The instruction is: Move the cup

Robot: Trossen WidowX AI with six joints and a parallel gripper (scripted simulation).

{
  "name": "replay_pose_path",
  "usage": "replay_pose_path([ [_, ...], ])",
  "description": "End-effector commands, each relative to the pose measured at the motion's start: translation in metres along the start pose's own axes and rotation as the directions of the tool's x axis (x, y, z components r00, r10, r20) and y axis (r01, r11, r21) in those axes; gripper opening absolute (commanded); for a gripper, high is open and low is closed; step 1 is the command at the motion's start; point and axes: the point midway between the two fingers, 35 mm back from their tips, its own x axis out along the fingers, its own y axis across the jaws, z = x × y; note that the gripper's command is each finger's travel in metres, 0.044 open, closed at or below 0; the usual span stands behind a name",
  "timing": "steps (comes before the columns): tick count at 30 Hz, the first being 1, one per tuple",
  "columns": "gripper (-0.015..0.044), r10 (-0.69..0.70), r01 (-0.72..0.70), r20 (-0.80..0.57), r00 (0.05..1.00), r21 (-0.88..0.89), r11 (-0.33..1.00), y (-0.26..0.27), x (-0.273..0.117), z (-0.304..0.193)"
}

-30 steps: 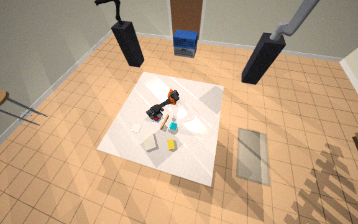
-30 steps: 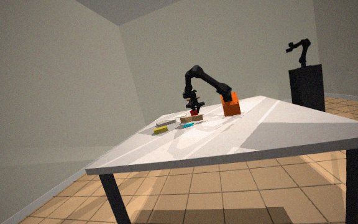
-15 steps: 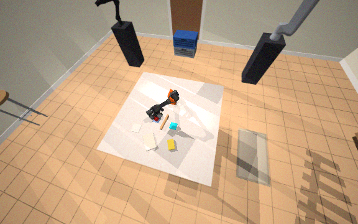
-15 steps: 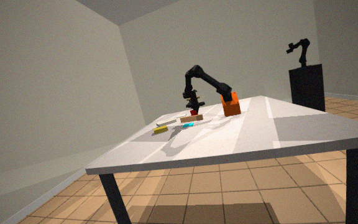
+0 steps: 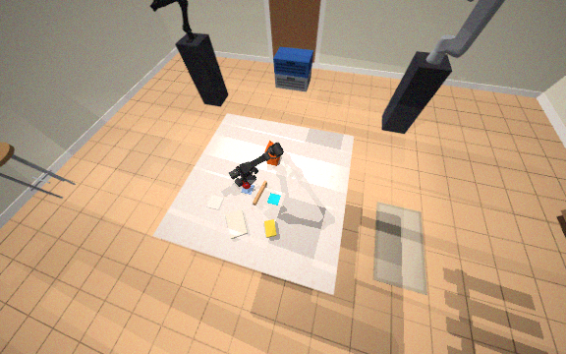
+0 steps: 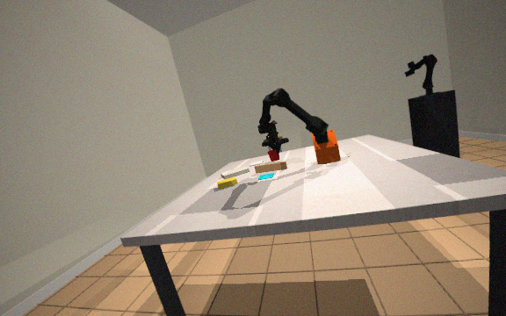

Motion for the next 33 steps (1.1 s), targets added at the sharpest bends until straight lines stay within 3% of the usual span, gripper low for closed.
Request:
replay_pose_path([
  [1,0.0,-0.007,0.007,-0.005,1.0,-0.007,1.0,-0.001,-0.02,0.0],
  [6,0.0,-0.006,0.006,-0.004,1.0,-0.006,1.0,0.001,-0.034,0.0],
  [33,0.0,-0.004,0.004,0.002,1.0,-0.001,1.0,0.005,-0.033,0.006],
])
